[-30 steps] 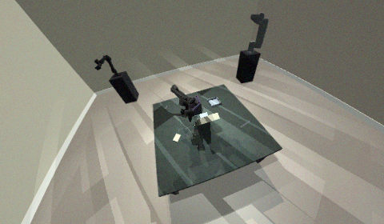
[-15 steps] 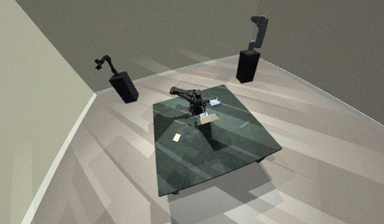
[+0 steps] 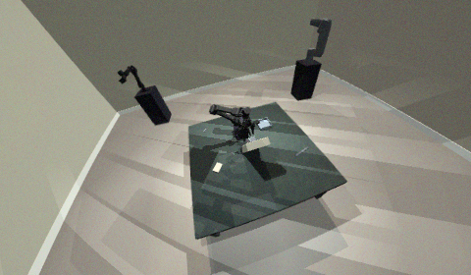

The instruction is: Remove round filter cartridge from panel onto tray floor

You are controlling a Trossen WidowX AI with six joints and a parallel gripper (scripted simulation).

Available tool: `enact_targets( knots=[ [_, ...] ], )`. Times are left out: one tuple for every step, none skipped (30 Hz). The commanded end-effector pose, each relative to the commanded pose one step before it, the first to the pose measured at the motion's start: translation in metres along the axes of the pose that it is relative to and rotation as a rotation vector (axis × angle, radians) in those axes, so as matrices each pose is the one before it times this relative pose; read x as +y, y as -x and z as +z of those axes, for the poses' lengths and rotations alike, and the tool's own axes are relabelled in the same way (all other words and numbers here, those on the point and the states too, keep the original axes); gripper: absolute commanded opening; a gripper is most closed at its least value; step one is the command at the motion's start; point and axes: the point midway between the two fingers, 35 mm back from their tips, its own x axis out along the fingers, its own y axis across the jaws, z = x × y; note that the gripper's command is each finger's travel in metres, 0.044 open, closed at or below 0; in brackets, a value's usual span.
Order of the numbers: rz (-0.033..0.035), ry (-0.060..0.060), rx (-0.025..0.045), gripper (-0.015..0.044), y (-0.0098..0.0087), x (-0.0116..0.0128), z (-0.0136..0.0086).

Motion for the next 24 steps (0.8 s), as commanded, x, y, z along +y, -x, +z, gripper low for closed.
enact_targets(
  knots=[
    [-0.00165, 0.0073, 0.00454, 0.0100, -0.00545, 0.00097, -0.00174],
    [0.00001, -0.0002, 0.00052, 0.0100, -0.00162, 0.00018, -0.00003],
    [0.00001, -0.0002, 0.00047, 0.0100, -0.00162, 0.00017, -0.00003],
    [0.00001, -0.0002, 0.00043, 0.0100, -0.00162, 0.00015, -0.00002],
    [0.00002, -0.0002, 0.00038, 0.0100, -0.00162, 0.00014, -0.00002],
    [0.00002, -0.0001, 0.00033, 0.0100, -0.00162, 0.00012, -0.00001],
    [0.00002, -0.0001, 0.00028, 0.0100, -0.00162, 0.00011, 0.00000],
    [0.00002, -0.0001, 0.00023, 0.0100, -0.00162, 0.00009, 0.00000],
    [0.00002, -0.0001, 0.00018, 0.0100, -0.00162, 0.00008, 0.00001],
    [0.00002, -0.0001, 0.00013, 0.0100, -0.00162, 0.00006, 0.00001],
    [0.00002, -0.0001, 0.00008, 0.0100, -0.00162, 0.00005, 0.00002],
    [0.00002, -0.0001, 0.00003, 0.0100, -0.00162, 0.00003, 0.00002],
    [0.00002, -0.0001, -0.00002, 0.0100, -0.00162, 0.00002, 0.00002],
    [0.00002, 0.0000, -0.00007, 0.0100, -0.00162, 0.00000, 0.00003],
    [0.00001, 0.0000, -0.00011, 0.0100, -0.00162, -0.00002, 0.00003],
    [0.00001, 0.0000, -0.00016, 0.0100, -0.00162, -0.00003, 0.00004],
    [0.00001, 0.0000, -0.00021, 0.0100, -0.00162, -0.00005, 0.00004],
    [0.00000, 0.0000, -0.00026, 0.0100, -0.00162, -0.00006, 0.00004],
    [0.00000, 0.0000, -0.00031, 0.0100, -0.00162, -0.00008, 0.00005],
    [-0.00001, 0.0000, -0.00036, 0.0100, -0.00161, -0.00010, 0.00005],
    [-0.00002, 0.0001, -0.00041, 0.0100, -0.00162, -0.00011, 0.00006],
    [-0.00002, 0.0001, -0.00045, 0.0100, -0.00161, -0.00013, 0.00006],
    [-0.00003, 0.0001, -0.00050, 0.0100, -0.00161, -0.00015, 0.00006],
    [-0.00004, 0.0001, -0.00055, 0.0100, -0.00161, -0.00016, 0.00006]
  ],
)
